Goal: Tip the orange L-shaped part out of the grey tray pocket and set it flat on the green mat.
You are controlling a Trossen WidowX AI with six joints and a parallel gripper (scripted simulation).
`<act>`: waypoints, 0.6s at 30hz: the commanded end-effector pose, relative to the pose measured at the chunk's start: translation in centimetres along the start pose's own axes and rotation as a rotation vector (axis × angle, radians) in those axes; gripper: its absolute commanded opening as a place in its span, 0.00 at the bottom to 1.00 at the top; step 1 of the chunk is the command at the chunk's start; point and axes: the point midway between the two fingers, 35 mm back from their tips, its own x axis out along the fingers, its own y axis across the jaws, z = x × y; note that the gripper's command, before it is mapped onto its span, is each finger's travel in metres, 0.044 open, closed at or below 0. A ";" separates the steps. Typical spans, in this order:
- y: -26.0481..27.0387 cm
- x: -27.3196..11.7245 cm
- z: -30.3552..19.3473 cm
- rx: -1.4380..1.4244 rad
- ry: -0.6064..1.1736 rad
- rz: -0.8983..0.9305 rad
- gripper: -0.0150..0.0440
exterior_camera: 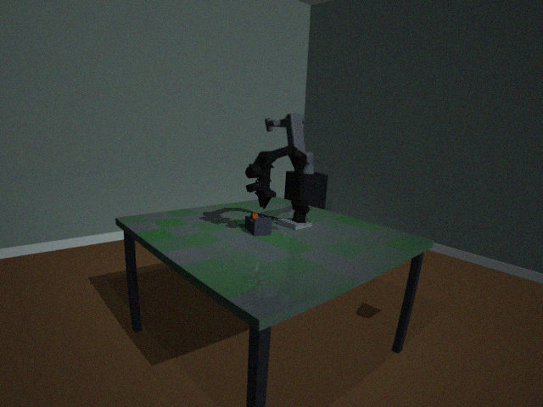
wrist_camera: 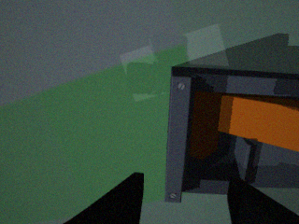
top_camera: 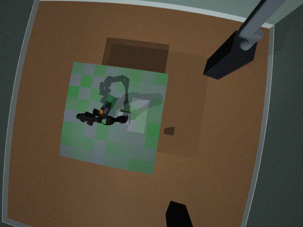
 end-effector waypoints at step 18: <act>-0.1 5.1 0.1 -0.003 0.004 -0.005 0.56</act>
